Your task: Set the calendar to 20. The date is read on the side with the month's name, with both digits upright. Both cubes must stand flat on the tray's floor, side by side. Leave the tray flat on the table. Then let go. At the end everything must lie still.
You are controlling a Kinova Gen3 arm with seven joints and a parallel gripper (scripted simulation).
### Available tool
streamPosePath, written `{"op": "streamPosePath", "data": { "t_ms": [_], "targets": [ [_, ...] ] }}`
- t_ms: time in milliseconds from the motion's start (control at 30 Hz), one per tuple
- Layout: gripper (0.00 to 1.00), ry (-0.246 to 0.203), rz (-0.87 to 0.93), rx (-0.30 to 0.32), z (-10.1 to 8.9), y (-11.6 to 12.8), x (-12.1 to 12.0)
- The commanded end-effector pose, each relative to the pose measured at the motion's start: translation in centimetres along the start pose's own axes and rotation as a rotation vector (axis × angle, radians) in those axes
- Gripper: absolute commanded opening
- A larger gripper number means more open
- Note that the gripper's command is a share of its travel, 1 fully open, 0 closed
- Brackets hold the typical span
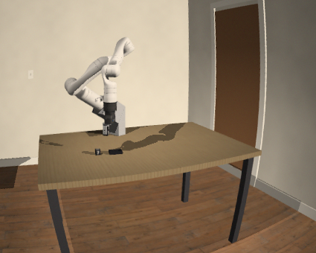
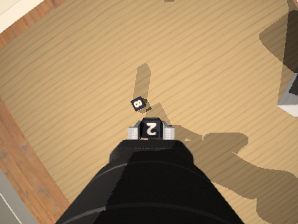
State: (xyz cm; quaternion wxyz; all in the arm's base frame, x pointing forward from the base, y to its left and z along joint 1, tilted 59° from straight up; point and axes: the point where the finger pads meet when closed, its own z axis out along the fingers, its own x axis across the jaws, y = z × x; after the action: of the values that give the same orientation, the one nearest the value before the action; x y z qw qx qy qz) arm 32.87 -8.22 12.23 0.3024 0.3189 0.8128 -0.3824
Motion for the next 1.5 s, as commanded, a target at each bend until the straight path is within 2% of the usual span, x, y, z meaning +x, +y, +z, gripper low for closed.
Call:
{"op": "streamPosePath", "data": {
  "t_ms": [0, 533, 600, 1100, 1467],
  "targets": [
    [0.57, -0.006, 0.042, 0.010, 0.1, -0.1, -0.1],
    [0.57, -0.011, 0.560, -0.007, 0.0, 1.2, 0.4],
    [0.57, -0.011, 0.560, -0.007, 0.0, 1.2, 0.4],
    [0.57, -0.010, 0.907, -0.024, -0.2, 2.5, 0.7],
    [0.57, -0.008, 1.022, -0.030, -0.3, 3.0, 0.8]
  ]
}}
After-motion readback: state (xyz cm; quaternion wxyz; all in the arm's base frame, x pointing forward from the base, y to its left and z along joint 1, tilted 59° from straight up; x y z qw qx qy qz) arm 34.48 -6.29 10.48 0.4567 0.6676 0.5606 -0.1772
